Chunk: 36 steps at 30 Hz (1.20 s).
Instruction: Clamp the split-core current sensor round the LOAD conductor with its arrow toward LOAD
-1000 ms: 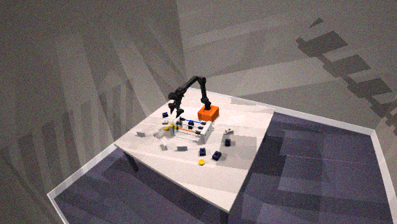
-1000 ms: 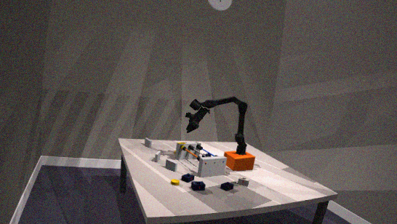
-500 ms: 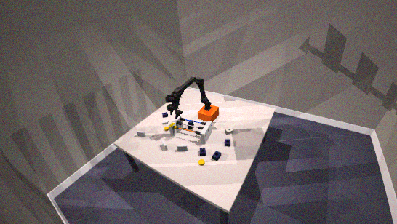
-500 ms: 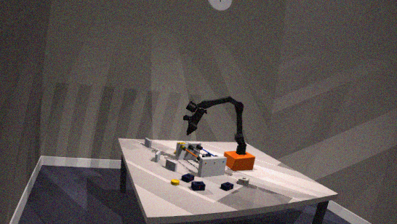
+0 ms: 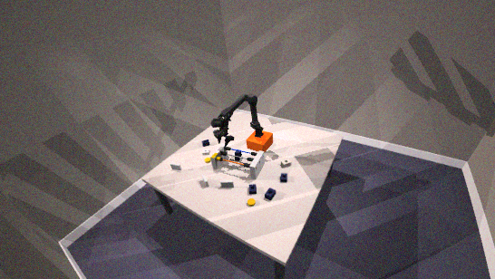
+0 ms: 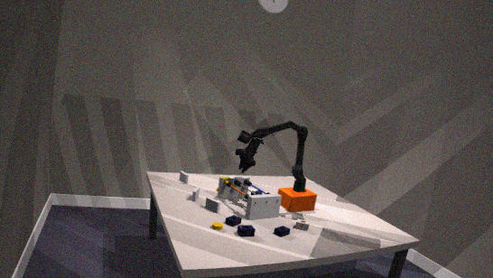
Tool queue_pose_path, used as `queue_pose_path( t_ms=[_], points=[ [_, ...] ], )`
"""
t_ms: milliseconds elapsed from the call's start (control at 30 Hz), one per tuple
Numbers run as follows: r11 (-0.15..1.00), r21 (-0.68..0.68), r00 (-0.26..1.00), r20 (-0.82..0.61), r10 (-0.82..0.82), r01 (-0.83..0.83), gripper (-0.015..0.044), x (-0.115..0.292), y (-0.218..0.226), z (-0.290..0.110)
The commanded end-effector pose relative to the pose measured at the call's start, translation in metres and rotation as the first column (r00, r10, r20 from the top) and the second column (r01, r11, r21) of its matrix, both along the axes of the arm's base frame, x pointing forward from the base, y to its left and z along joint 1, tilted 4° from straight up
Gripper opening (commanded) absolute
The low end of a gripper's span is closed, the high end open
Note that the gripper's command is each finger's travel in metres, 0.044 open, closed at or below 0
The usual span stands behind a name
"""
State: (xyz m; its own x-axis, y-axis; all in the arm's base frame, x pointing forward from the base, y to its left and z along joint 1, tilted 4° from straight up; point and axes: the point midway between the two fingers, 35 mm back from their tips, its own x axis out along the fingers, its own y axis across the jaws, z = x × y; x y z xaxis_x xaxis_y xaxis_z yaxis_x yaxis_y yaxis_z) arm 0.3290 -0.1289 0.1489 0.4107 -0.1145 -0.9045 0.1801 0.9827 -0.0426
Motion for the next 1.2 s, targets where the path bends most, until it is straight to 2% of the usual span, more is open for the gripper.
queue_pose_path(
  t_ms=[0, 167, 267, 1167],
  points=[
    [0.987, -0.006, 0.986, -0.047, 0.157, -0.158, 0.0328, -0.044, 0.016, -0.025],
    [0.936, 0.002, 0.932, -0.092, 0.350, -0.352, 0.0328, -0.098, 0.040, -0.061],
    [0.914, 0.007, 0.909, -0.101, 0.405, -0.406, 0.0328, -0.113, 0.048, -0.073],
    [0.914, 0.007, 0.909, -0.100, 0.405, -0.407, 0.0328, -0.099, 0.047, -0.105]
  ],
)
